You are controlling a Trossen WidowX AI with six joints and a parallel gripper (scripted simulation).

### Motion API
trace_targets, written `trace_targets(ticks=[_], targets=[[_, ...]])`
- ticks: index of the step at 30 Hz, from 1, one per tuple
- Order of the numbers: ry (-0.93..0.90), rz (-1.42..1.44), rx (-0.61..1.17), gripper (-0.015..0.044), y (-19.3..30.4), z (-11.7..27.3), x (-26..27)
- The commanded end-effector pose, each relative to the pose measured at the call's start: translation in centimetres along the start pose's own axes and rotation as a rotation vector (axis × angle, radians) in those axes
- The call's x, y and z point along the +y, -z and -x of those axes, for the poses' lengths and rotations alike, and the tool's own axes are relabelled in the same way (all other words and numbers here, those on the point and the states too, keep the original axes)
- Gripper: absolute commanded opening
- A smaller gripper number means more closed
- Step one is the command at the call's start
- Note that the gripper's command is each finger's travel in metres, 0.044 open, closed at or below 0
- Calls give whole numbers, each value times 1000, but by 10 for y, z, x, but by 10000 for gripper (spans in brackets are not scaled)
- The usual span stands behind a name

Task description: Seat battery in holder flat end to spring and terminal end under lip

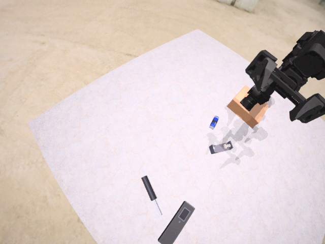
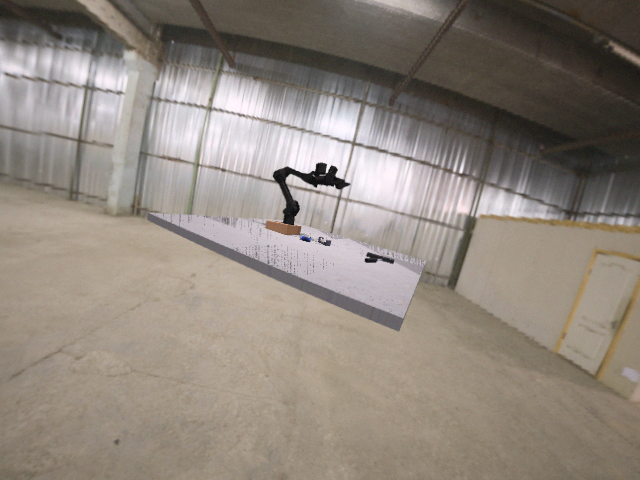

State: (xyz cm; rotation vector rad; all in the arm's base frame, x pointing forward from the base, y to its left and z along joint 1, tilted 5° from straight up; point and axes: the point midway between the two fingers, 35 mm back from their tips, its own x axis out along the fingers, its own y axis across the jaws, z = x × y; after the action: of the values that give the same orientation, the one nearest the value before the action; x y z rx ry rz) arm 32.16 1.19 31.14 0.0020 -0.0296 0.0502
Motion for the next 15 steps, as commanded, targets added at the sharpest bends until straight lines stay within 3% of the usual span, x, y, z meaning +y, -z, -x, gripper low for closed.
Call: trace_targets(ticks=[1,6,15], targets=[[2,-17,10,374,3,-1,-1],[114,-457,268,242,68,-11,-17],[660,-1293,616,239,188,16,-46]])
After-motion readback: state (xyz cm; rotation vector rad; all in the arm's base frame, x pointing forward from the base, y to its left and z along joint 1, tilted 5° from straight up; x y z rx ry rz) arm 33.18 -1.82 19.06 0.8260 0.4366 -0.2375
